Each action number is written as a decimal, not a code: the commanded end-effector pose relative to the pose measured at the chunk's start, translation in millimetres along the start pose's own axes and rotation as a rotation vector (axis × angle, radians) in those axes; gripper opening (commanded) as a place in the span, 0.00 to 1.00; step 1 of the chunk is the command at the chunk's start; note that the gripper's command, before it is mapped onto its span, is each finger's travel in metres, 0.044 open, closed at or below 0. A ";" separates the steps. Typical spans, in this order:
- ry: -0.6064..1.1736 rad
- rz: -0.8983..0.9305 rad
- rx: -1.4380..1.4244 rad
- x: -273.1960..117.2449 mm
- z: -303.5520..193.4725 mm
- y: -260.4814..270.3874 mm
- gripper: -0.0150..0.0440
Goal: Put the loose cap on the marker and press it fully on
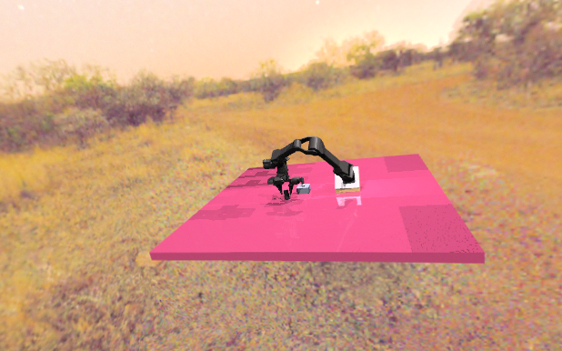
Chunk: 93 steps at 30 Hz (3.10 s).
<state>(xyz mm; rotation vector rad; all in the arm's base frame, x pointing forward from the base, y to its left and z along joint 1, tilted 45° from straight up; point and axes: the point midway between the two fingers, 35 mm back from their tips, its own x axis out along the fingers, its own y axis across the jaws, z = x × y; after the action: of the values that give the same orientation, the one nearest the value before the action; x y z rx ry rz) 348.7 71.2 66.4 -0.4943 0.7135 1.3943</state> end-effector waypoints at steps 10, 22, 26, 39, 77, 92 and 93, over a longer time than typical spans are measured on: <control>-0.003 0.006 0.004 9.7 0.4 2.2 0.48; -0.001 0.012 0.010 6.6 0.5 2.6 0.25; 0.000 0.011 0.009 0.5 0.3 1.9 0.25; 0.000 0.008 0.006 -35.6 -0.4 0.7 0.25; 0.016 0.005 0.011 -99.0 -96.2 44.4 0.25; 0.005 0.009 0.008 -103.7 -114.8 60.9 0.25; 0.005 0.009 0.008 -103.0 -114.7 61.0 0.25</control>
<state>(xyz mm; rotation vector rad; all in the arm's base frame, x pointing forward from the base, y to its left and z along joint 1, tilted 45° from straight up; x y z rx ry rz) 269.7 -75.5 67.9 -0.4904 0.7259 1.3937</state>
